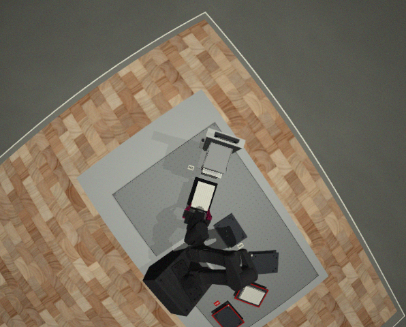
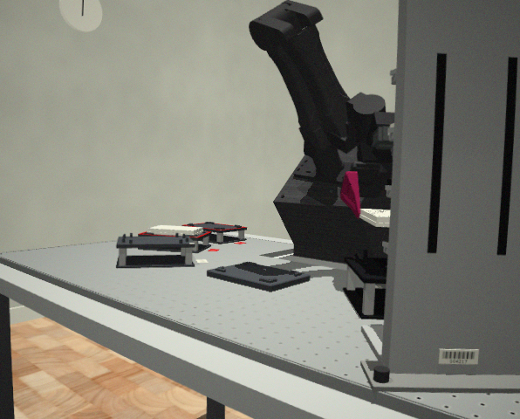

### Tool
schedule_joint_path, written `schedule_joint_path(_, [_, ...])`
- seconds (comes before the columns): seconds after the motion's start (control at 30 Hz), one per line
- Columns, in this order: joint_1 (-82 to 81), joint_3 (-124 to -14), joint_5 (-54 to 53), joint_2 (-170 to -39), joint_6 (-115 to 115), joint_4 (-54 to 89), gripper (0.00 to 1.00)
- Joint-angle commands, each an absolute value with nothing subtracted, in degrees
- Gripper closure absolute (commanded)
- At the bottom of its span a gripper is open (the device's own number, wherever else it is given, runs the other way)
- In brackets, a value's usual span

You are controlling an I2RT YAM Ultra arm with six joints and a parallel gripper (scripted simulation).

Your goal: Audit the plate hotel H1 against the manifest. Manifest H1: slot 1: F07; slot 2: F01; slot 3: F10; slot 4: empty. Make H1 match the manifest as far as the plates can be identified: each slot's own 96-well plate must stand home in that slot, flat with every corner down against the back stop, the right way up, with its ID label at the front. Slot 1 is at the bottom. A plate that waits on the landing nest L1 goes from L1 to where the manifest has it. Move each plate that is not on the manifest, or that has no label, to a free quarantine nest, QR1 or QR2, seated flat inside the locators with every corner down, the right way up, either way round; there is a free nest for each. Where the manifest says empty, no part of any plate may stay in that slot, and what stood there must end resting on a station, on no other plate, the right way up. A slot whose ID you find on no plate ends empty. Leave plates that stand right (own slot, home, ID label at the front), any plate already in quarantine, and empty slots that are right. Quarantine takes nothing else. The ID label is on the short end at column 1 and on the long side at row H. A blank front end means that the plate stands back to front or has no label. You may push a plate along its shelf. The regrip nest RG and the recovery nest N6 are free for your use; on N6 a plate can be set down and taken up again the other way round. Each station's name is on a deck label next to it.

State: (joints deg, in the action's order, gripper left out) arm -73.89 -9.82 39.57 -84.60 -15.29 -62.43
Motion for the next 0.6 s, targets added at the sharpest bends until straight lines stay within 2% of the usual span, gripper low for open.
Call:
schedule_joint_path(0.0, [-74.0, -9.9, 38.9, -84.7, -15.4, -63.7, 0.14])
schedule_joint_path(0.57, [-72.6, -9.8, 37.6, -88.1, -15.7, -67.4, 0.14])
